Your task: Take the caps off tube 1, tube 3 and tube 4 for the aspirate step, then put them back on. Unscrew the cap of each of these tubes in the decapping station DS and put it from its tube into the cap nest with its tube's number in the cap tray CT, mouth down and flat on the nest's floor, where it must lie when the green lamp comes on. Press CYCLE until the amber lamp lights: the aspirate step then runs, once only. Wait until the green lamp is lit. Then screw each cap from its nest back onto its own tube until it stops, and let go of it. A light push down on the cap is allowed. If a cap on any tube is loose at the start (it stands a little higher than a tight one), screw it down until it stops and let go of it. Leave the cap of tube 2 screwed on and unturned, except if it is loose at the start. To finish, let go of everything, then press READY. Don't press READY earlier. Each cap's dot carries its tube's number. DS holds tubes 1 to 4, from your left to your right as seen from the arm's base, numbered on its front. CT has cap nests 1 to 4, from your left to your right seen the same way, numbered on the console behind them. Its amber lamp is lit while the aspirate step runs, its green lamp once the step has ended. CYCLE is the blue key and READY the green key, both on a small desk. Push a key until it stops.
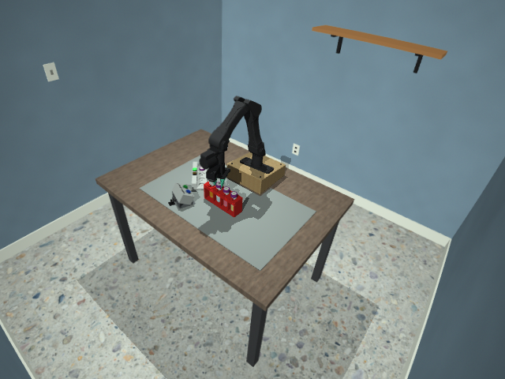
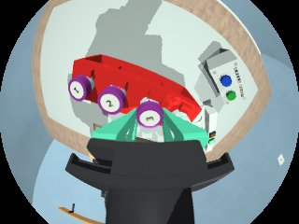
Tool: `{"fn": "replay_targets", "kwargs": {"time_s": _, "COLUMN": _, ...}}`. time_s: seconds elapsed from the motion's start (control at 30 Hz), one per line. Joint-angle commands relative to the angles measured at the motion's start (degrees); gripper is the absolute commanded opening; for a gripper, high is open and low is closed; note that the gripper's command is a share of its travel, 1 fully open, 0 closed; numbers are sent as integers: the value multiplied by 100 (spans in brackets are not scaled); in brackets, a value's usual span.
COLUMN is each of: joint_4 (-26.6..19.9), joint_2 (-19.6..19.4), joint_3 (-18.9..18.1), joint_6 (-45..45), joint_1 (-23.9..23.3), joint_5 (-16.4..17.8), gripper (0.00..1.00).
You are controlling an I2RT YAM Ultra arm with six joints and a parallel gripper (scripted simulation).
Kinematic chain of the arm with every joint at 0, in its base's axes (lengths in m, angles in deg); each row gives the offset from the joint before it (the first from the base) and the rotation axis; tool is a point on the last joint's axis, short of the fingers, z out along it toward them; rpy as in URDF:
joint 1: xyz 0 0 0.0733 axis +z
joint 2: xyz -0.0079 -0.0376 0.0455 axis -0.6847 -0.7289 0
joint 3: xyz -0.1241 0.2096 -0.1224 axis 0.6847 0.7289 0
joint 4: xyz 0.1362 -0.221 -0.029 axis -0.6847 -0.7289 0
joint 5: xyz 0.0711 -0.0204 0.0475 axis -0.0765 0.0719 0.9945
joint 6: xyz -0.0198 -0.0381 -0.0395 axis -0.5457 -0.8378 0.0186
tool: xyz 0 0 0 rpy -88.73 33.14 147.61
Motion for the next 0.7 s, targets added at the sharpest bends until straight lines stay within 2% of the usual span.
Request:
{"fn": "replay_targets", "kwargs": {"time_s": 0.0, "joint_4": 11, "joint_2": 33, "joint_3": -16, "joint_6": 4, "joint_1": -3, "joint_5": 6, "gripper": 0}}
{"fn": "replay_targets", "kwargs": {"time_s": 0.13, "joint_4": 11, "joint_2": 33, "joint_3": -16, "joint_6": 4, "joint_1": -3, "joint_5": 6, "gripper": 0}}
{"fn": "replay_targets", "kwargs": {"time_s": 0.4, "joint_4": 20, "joint_2": 30, "joint_3": -9, "joint_6": 1531, "joint_1": -4, "joint_5": 5, "gripper": 0}}
{"fn": "replay_targets", "kwargs": {"time_s": 0.47, "joint_4": 20, "joint_2": 30, "joint_3": -9, "joint_6": 1531, "joint_1": -4, "joint_5": 5, "gripper": 0}}
{"fn": "replay_targets", "kwargs": {"time_s": 0.67, "joint_4": 27, "joint_2": 28, "joint_3": -5, "joint_6": 2676, "joint_1": -4, "joint_5": 5, "gripper": 0}}
